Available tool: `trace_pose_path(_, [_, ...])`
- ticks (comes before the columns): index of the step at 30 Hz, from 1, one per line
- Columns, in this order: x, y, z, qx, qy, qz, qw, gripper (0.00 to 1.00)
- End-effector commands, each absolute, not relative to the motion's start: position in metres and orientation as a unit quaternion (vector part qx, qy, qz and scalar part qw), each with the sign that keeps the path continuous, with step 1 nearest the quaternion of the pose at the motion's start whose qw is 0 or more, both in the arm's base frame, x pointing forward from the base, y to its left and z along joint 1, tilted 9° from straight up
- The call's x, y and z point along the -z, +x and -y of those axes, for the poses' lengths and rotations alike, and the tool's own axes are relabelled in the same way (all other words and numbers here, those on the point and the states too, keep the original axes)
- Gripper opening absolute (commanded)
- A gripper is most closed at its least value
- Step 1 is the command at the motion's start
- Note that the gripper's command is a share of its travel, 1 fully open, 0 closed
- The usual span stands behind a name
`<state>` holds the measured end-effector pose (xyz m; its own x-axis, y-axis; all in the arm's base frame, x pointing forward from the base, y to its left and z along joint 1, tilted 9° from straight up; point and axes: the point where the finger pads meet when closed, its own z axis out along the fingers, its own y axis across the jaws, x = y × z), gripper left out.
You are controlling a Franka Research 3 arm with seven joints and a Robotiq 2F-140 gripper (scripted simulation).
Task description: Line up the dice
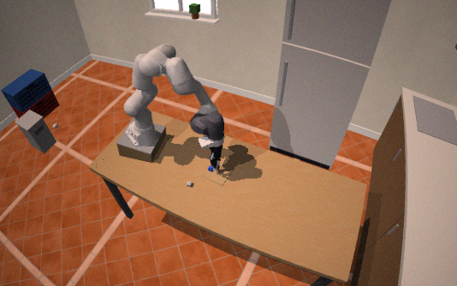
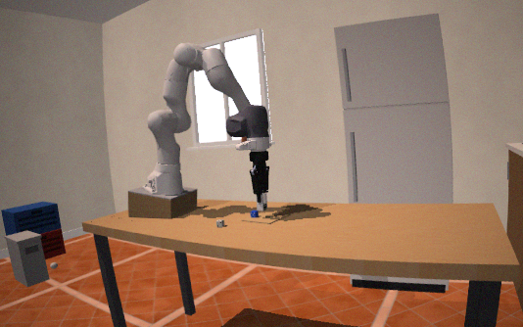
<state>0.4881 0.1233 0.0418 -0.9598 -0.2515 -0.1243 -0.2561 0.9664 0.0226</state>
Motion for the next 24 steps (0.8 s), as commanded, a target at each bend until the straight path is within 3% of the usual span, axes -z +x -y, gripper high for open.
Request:
trace_pose_path(1, [-0.032,0.498,-0.128,-0.021,-0.126,-0.989,0.073,0.13])
trace_pose_path(24, [-0.016,0.5,-0.129,-0.021,-0.126,-0.989,0.073,0.13])
